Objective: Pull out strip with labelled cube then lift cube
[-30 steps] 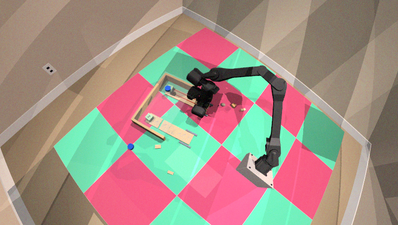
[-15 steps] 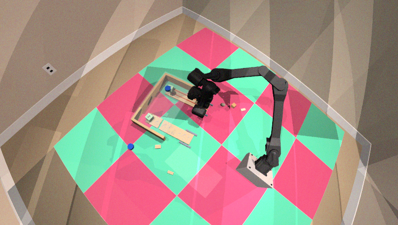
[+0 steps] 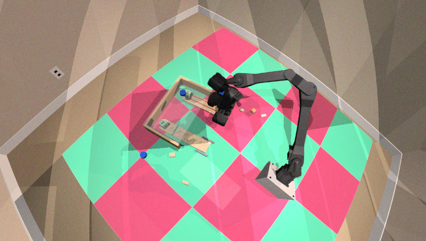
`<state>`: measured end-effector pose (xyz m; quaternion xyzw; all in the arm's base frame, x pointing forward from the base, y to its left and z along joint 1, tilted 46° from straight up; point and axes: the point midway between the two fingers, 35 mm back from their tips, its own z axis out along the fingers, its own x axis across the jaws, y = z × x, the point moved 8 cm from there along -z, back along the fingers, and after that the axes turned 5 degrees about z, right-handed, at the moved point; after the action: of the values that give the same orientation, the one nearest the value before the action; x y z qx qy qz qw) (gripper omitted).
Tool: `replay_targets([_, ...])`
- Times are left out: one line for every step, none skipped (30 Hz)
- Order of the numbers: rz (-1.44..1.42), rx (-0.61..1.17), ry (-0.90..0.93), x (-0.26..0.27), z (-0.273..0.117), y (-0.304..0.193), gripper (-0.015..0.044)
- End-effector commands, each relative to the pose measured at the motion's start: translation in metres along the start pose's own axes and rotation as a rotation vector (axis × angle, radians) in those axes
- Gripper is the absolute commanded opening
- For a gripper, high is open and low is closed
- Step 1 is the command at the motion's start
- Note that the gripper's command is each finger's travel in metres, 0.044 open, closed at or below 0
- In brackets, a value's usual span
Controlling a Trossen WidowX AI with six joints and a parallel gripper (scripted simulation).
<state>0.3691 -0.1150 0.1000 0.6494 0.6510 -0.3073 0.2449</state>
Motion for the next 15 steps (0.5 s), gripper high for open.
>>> replay_targets([-0.002,0.011,0.001,-0.0008,-0.0005,0.0008,0.0])
replay_targets([-0.002,0.011,0.001,-0.0008,-0.0017,0.0018,0.0])
replay_targets([-0.002,0.011,0.001,-0.0009,-0.0028,0.0029,0.0])
replay_targets([-0.002,0.011,0.001,-0.0009,-0.004,0.0038,0.0])
replay_targets([-0.002,0.011,0.001,-0.0009,-0.0049,0.0045,0.0])
replay_targets([-0.002,0.011,0.001,-0.001,-0.0054,0.005,0.0])
replay_targets([-0.002,0.011,0.001,-0.001,-0.0056,0.0051,0.0])
replay_targets([-0.002,0.011,0.001,-0.001,-0.0056,0.0051,0.0])
replay_targets([-0.002,0.011,0.001,-0.001,-0.0056,0.0051,0.0])
replay_targets([-0.002,0.011,0.001,-0.001,-0.0055,0.0049,0.0])
replay_targets([-0.002,0.011,0.001,-0.001,-0.0052,0.0042,0.0])
replay_targets([-0.002,0.011,0.001,-0.0011,-0.0048,0.0033,0.0])
replay_targets([-0.002,0.011,0.001,-0.0013,-0.0041,0.002,0.0])
replay_targets([-0.002,0.011,0.001,-0.0014,-0.0035,0.0006,0.0])
replay_targets([-0.002,0.011,0.001,-0.0015,-0.0029,-0.0008,0.0])
